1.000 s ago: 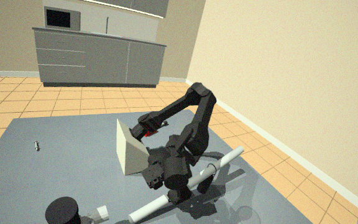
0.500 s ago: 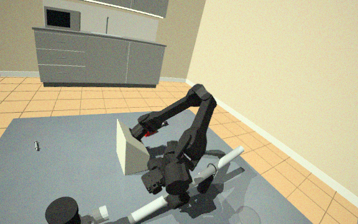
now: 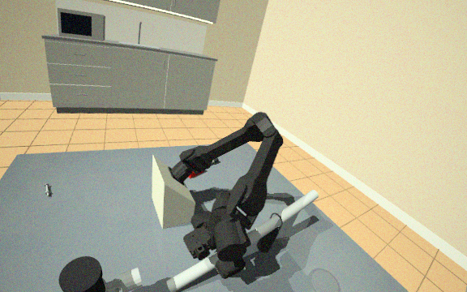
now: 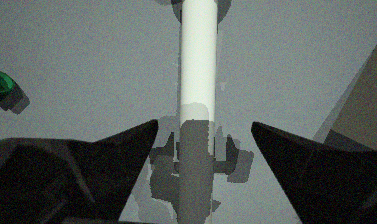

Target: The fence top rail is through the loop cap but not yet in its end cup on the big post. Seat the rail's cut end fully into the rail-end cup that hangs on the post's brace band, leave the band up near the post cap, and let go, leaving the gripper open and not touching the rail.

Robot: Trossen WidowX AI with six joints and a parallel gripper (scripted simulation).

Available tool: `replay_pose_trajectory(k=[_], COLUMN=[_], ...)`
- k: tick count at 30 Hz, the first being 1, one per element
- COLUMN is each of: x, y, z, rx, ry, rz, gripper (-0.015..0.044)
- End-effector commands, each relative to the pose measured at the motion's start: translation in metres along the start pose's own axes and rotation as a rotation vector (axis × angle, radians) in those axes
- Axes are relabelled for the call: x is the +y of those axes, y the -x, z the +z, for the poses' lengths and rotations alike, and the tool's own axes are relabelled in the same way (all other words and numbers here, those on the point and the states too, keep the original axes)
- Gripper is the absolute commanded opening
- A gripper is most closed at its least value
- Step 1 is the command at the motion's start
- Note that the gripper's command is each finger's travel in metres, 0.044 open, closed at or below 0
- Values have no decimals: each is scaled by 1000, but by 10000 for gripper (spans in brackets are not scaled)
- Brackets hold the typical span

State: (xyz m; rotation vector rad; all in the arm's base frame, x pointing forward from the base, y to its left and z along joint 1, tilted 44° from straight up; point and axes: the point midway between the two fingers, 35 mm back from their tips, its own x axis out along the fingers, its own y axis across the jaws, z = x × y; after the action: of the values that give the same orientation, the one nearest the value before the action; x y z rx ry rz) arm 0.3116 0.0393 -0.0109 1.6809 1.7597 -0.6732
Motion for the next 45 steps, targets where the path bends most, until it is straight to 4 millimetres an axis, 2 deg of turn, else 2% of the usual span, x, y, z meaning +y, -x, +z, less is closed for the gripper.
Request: replay_pose_trajectory(k=[1,18,26,42,45], x=[-1,-3,-3,-3,-2], y=[-8,-33,-33,-33,-31], z=[0,-2,-2,-2,-1], rx=[4,7,7,7,7], ry=[-5,-5,-5,-5,-5], rz=[-2,-2,-2,-2,-2], gripper=[440,440,230,123,45])
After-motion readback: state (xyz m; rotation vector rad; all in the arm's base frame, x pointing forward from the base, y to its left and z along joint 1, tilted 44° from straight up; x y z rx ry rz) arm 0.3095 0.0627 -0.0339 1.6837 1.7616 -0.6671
